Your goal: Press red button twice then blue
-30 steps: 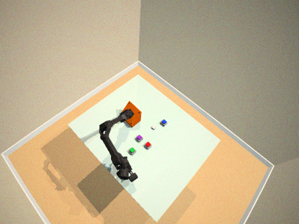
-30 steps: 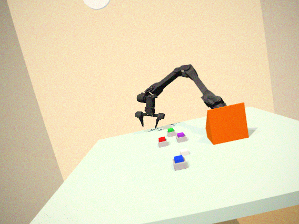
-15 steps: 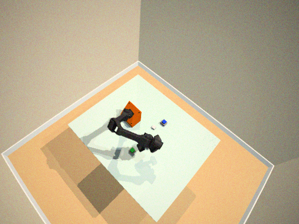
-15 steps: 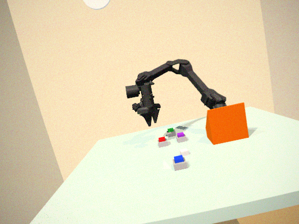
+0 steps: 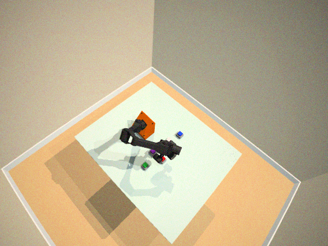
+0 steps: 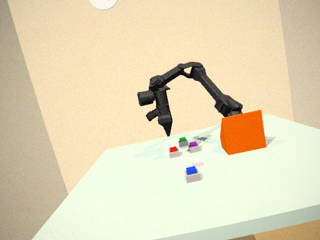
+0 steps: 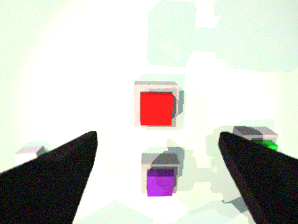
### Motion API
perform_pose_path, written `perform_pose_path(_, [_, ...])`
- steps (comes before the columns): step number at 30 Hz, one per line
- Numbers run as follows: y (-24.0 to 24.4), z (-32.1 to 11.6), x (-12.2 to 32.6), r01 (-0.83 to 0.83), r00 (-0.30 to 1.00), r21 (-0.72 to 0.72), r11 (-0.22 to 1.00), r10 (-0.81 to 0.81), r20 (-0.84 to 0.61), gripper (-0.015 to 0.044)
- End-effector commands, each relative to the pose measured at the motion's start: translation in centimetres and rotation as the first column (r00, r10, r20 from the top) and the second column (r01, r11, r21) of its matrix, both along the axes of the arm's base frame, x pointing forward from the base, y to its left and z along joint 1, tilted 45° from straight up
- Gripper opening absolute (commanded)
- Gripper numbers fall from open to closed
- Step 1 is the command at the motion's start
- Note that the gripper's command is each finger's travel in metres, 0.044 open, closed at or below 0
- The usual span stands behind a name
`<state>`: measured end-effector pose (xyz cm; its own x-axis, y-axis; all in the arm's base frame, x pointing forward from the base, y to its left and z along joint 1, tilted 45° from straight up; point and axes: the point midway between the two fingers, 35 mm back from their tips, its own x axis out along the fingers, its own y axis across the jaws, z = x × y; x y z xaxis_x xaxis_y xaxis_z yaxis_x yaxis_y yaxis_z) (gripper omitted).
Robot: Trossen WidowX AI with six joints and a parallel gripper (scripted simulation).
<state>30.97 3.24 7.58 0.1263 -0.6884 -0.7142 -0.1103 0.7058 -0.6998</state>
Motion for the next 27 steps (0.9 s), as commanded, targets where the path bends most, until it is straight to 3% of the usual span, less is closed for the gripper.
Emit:
perform_pose_path(1, [-3.3,-2.7,-0.1,0.011,1.0,-0.017,1.0,-0.011,-0.018,0.0242])
perform_pose_path(10, [-3.4,-2.9,-0.1,0.011,1.0,-0.018,1.0,-0.011,-0.018,0.002])
perform_pose_path(27, [-4.3,-3.8,0.1,0.011,1.0,-0.018,1.0,-0.011,-0.018,0.002])
